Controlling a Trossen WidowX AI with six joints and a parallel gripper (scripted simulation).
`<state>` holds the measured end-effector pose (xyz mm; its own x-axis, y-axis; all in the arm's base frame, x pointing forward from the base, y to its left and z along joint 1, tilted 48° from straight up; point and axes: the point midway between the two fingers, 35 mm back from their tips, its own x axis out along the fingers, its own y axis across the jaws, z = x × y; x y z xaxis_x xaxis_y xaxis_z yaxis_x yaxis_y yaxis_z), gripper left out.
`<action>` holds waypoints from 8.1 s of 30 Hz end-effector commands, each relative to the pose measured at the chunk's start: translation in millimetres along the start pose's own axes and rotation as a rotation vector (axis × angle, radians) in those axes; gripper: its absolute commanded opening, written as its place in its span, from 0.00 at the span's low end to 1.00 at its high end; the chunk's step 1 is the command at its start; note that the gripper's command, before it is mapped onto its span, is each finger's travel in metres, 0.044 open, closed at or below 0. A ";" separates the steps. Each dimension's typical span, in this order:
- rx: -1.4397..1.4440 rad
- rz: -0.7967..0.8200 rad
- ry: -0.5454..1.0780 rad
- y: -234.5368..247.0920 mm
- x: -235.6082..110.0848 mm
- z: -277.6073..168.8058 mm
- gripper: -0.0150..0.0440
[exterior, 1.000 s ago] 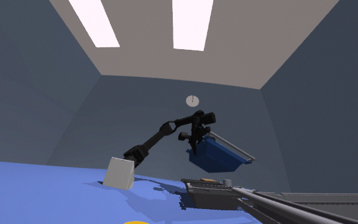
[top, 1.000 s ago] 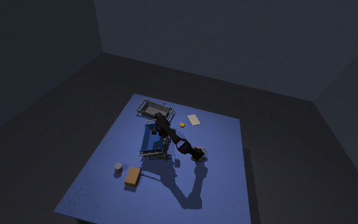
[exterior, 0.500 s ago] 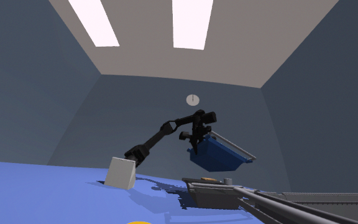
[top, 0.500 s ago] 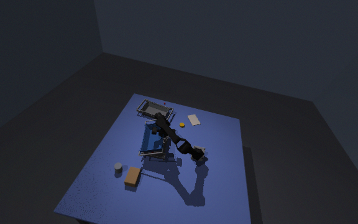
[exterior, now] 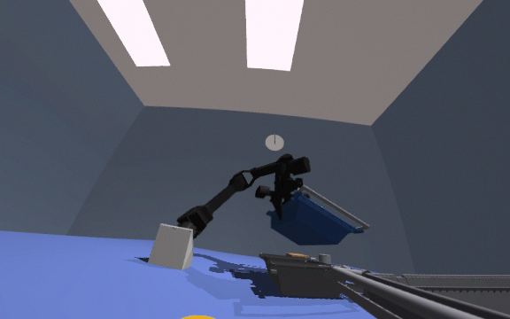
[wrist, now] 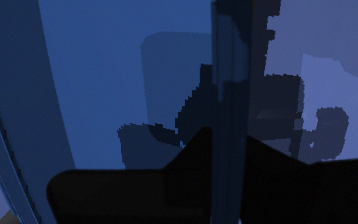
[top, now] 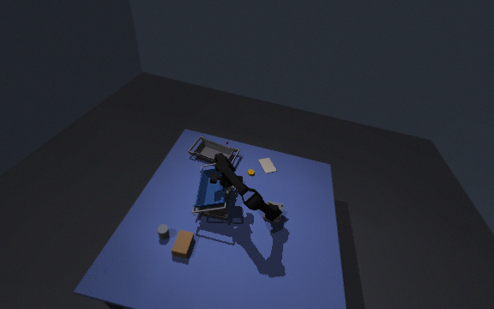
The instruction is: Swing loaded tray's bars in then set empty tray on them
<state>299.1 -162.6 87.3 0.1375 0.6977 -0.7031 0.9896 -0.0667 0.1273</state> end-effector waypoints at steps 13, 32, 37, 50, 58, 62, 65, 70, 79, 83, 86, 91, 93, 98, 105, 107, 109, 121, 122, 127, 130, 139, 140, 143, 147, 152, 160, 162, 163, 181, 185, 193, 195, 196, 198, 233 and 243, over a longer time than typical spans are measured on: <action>0.003 0.025 -0.012 -2.2 -9.3 13.5 0.25; 0.058 0.015 0.010 -0.8 15.3 13.5 0.25; 0.079 0.010 0.019 -0.7 24.5 13.0 0.25; 0.124 -0.001 0.036 -2.3 43.1 10.6 0.25; 0.136 -0.004 0.041 -6.3 47.7 8.6 0.25; 0.140 -0.005 0.042 -9.4 51.6 7.3 0.25; 0.142 -0.005 0.043 -11.2 53.9 6.5 0.25; 0.142 -0.006 0.043 -12.2 55.3 6.1 0.25; 0.142 -0.006 0.043 -15.8 61.0 4.5 0.25; 0.142 -0.006 0.043 -15.8 61.0 4.5 0.25; 0.142 -0.006 0.043 -16.1 61.6 4.3 0.25; 0.142 -0.006 0.043 -18.3 65.5 3.3 0.25; 0.142 -0.006 0.043 -19.3 67.3 2.8 0.25; 0.142 -0.006 0.043 -19.7 68.0 2.6 0.25; 0.142 -0.006 0.043 -19.7 68.0 2.6 0.25; 0.142 -0.006 0.043 -19.7 68.0 2.6 0.25; 0.142 -0.006 0.043 -19.7 68.0 2.6 0.25; 0.142 -0.006 0.043 -19.7 68.0 2.6 0.25; 0.142 -0.006 0.043 -19.7 68.0 2.6 0.25; 0.142 -0.006 0.043 -19.7 68.0 2.6 0.25; 0.142 -0.006 0.043 -19.7 68.0 2.6 0.25; 0.142 -0.006 0.043 -19.7 68.0 2.6 0.25; 0.142 -0.006 0.043 -19.7 68.0 2.6 0.25; 0.142 -0.006 0.043 -19.7 68.0 2.6 0.25; 0.142 -0.006 0.043 -19.7 68.0 2.6 0.25; 0.142 -0.006 0.043 -19.7 68.0 2.6 0.25; 0.141 0.002 0.043 -21.3 72.2 2.0 0.25; 0.142 -0.004 0.043 -22.7 74.5 1.1 0.25; 0.142 -0.005 0.044 -23.1 75.1 0.8 0.25; 0.142 -0.006 0.044 -23.3 75.4 0.7 0.25; 0.142 -0.006 0.044 -23.3 75.4 0.7 0.25; 0.142 -0.006 0.044 -23.3 75.4 0.7 0.25; 0.142 -0.006 0.044 -23.3 75.4 0.7 0.25; 0.142 -0.006 0.044 -23.3 75.4 0.7 0.25; 0.142 -0.006 0.044 -23.3 75.4 0.7 0.25; 0.142 -0.006 0.044 -26.4 83.0 -1.1 0.25; 0.142 -0.006 0.044 -26.4 83.0 -1.1 0.25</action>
<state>287.6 -109.3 28.6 0.1652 0.7231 -0.6707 0.9819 -0.1844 0.0431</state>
